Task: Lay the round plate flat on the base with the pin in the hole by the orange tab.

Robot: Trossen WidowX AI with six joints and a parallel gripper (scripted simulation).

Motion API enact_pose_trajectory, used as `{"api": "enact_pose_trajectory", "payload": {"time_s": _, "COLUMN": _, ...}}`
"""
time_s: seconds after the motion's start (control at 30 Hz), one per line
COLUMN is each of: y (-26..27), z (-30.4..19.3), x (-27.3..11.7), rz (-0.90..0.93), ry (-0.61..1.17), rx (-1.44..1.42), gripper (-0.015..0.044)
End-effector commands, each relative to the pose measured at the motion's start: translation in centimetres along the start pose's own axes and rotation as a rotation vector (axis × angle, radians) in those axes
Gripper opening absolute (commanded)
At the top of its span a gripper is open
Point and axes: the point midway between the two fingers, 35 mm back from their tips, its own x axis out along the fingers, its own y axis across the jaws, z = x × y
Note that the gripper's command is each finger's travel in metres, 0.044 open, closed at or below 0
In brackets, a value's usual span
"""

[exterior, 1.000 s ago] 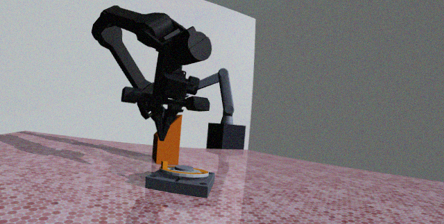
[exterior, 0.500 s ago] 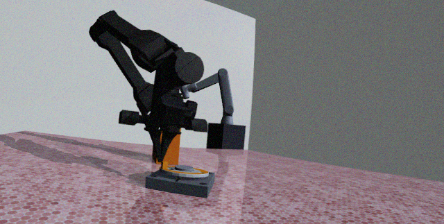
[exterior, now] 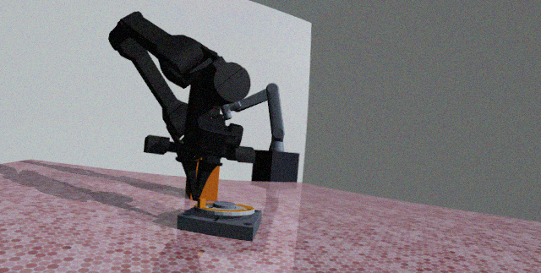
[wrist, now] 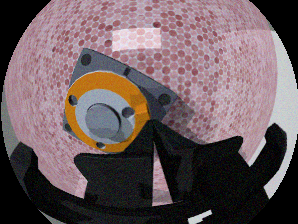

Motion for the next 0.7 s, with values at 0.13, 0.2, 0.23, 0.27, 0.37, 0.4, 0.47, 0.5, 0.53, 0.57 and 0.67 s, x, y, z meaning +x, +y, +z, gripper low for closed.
{"api": "enact_pose_trajectory", "payload": {"time_s": 0.13, "y": 0.2, "z": 1.2, "x": 0.0, "rz": 0.000, "ry": -0.004, "rx": -0.002, "gripper": 0.0000}}
{"api": "enact_pose_trajectory", "payload": {"time_s": 0.2, "y": 0.3, "z": 1.5, "x": 0.0, "rz": 0.000, "ry": -0.004, "rx": -0.002, "gripper": 0.0000}}
{"api": "enact_pose_trajectory", "payload": {"time_s": 0.23, "y": 0.3, "z": 1.6, "x": 0.0, "rz": 0.000, "ry": -0.004, "rx": -0.002, "gripper": 0.0000}}
{"api": "enact_pose_trajectory", "payload": {"time_s": 0.27, "y": 0.4, "z": 1.8, "x": 0.0, "rz": 0.000, "ry": -0.004, "rx": -0.002, "gripper": 0.0000}}
{"api": "enact_pose_trajectory", "payload": {"time_s": 0.37, "y": 0.5, "z": 2.1, "x": 0.0, "rz": 0.001, "ry": -0.004, "rx": -0.002, "gripper": 0.0000}}
{"api": "enact_pose_trajectory", "payload": {"time_s": 0.4, "y": 0.6, "z": 2.3, "x": 0.0, "rz": 0.001, "ry": -0.004, "rx": -0.002, "gripper": 0.0000}}
{"api": "enact_pose_trajectory", "payload": {"time_s": 0.47, "y": 0.7, "z": 2.5, "x": -0.1, "rz": 0.001, "ry": -0.005, "rx": -0.001, "gripper": 0.0000}}
{"api": "enact_pose_trajectory", "payload": {"time_s": 0.5, "y": 0.7, "z": 2.6, "x": -0.1, "rz": 0.001, "ry": -0.005, "rx": -0.001, "gripper": 0.0000}}
{"api": "enact_pose_trajectory", "payload": {"time_s": 0.53, "y": 0.8, "z": 2.6, "x": -0.1, "rz": 0.001, "ry": -0.005, "rx": -0.001, "gripper": 0.0000}}
{"api": "enact_pose_trajectory", "payload": {"time_s": 0.57, "y": 0.8, "z": 2.7, "x": -0.1, "rz": 0.001, "ry": -0.005, "rx": -0.001, "gripper": 0.0000}}
{"api": "enact_pose_trajectory", "payload": {"time_s": 0.67, "y": 0.9, "z": 2.8, "x": -0.1, "rz": 0.001, "ry": -0.005, "rx": -0.001, "gripper": 0.0000}}
